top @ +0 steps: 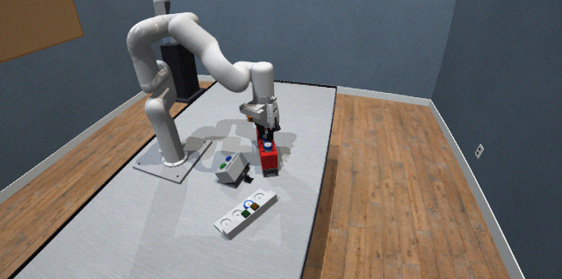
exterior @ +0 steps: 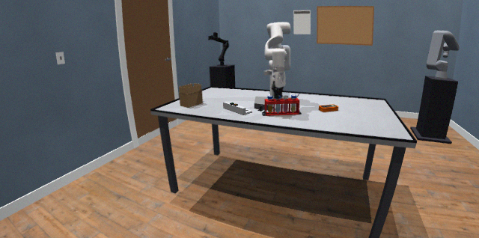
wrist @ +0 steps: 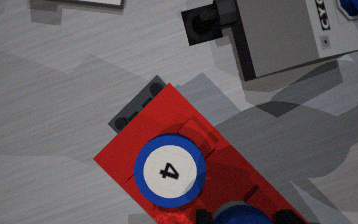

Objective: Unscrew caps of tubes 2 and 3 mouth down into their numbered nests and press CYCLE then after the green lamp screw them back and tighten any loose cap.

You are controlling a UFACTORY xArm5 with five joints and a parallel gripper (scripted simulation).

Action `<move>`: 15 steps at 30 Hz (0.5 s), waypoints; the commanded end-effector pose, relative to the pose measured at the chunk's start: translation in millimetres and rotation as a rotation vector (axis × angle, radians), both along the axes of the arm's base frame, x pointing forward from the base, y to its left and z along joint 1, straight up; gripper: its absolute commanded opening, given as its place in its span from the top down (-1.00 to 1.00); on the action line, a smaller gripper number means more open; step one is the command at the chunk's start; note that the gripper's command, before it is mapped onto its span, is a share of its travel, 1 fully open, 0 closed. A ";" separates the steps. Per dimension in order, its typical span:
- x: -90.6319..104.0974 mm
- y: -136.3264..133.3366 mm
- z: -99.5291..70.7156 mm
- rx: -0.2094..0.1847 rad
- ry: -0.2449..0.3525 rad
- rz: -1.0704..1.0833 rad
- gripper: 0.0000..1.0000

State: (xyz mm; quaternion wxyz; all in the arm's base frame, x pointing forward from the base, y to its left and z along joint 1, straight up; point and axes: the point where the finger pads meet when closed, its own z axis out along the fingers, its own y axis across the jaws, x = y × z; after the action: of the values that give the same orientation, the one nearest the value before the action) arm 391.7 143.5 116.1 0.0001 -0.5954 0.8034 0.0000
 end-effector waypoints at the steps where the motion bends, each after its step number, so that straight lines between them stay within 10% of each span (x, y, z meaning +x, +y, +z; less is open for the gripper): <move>1: 1.2 0.4 1.3 0.001 -0.004 -0.001 1.00; 15: 1.1 0.4 1.4 0.001 -0.004 0.199 1.00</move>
State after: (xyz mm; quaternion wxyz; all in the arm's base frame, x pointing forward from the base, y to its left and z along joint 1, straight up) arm 391.7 143.5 116.1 0.0000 -0.6143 0.7891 0.0000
